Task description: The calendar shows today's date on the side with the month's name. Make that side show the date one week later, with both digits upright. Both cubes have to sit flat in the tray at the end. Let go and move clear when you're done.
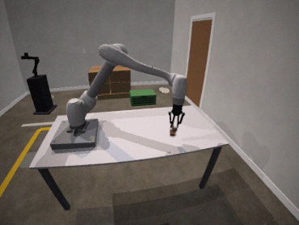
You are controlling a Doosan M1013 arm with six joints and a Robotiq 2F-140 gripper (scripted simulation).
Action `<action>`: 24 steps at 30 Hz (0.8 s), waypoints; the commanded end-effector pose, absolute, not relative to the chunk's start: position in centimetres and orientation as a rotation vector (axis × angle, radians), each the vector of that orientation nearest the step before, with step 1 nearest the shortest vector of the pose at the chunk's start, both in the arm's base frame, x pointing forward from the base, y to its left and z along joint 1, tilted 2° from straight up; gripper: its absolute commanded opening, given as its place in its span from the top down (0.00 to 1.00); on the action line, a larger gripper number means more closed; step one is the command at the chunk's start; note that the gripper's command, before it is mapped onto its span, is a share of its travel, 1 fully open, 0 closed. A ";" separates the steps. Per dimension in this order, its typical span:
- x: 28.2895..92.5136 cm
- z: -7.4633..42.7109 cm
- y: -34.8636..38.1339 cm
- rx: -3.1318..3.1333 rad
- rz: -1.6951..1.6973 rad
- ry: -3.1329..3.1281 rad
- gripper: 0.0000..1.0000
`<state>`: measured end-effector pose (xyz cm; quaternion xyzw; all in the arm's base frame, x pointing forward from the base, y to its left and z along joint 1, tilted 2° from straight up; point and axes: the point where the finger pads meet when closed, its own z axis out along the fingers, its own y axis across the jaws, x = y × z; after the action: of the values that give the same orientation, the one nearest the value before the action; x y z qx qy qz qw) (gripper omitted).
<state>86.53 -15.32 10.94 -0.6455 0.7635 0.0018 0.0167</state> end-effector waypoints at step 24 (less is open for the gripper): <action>86.6 8.1 -15.2 -2.006 0.006 2.374 0.76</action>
<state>86.58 -15.27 8.76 -0.6455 0.7636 0.0019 0.0167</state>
